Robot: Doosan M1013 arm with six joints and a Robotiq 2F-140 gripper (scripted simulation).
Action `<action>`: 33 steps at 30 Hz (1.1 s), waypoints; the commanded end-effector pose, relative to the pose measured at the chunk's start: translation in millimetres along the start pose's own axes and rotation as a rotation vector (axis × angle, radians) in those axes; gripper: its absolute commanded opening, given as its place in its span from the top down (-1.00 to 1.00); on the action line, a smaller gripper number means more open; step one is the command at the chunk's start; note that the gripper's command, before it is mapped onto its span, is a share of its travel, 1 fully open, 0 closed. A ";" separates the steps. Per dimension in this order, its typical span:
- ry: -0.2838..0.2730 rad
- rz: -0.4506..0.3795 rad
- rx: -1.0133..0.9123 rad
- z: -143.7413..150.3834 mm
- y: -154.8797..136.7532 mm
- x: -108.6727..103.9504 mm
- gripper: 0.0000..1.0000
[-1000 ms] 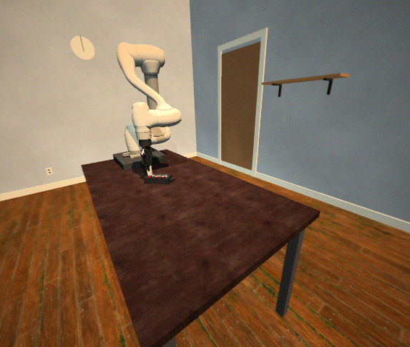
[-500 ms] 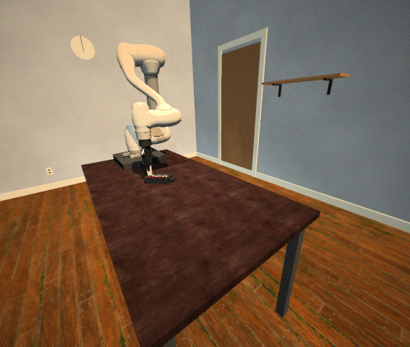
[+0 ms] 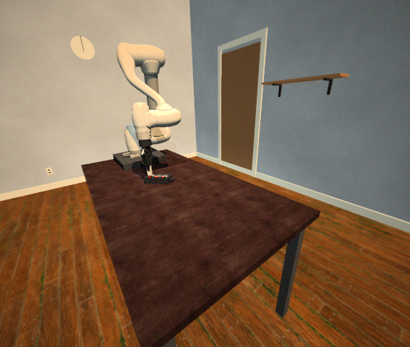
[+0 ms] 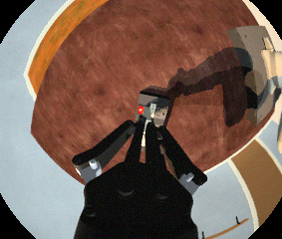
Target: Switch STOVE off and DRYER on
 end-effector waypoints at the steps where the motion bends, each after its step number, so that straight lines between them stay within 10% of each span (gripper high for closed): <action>1: 0.000 0.000 0.000 0.0 0.0 0.6 1.00; 33: 0.000 0.000 0.000 0.0 0.0 8.5 1.00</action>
Point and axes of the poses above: the point where the finger pads meet when closed, its own x axis out along the fingers, its own z axis across the jaws, y = z × x, the point moved 4 cm from there along -x, back along the fingers, and after that the axes turned 13 degrees about -x, right-handed, at the moved point
